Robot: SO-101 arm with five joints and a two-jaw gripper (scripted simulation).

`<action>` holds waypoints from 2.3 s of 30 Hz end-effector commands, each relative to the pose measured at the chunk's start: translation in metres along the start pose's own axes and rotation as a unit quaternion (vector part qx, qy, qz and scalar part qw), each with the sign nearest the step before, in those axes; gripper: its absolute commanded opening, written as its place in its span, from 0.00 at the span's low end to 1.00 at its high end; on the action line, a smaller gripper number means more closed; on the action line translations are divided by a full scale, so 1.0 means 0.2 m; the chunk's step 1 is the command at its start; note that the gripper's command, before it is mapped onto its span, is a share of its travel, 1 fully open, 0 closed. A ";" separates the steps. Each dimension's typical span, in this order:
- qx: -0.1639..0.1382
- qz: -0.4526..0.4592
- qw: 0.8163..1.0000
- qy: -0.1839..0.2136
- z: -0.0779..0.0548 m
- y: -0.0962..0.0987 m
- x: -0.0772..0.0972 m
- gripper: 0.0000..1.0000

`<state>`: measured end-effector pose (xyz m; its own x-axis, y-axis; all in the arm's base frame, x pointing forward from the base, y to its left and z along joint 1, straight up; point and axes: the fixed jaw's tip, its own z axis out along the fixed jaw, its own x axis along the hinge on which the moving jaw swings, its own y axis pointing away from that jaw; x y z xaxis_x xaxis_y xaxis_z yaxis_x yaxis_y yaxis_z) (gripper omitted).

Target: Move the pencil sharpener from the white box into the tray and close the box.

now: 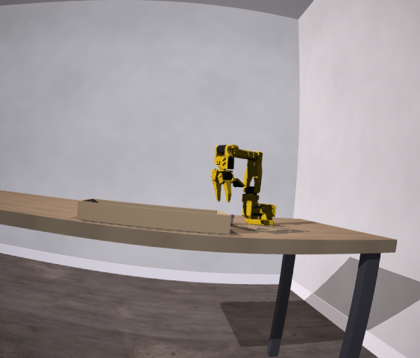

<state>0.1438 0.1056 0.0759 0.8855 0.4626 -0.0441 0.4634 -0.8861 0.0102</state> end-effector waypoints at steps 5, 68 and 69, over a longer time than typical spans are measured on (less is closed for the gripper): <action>0.005 0.001 1.000 0.022 -0.04 0.01 0.01 0.30; 0.005 0.001 1.000 0.022 -0.02 0.02 0.00 0.30; 0.005 0.001 1.000 0.022 -0.02 0.02 0.00 0.30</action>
<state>0.1418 0.1020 0.0738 0.8854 0.4628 -0.0435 0.4636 -0.8860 0.0096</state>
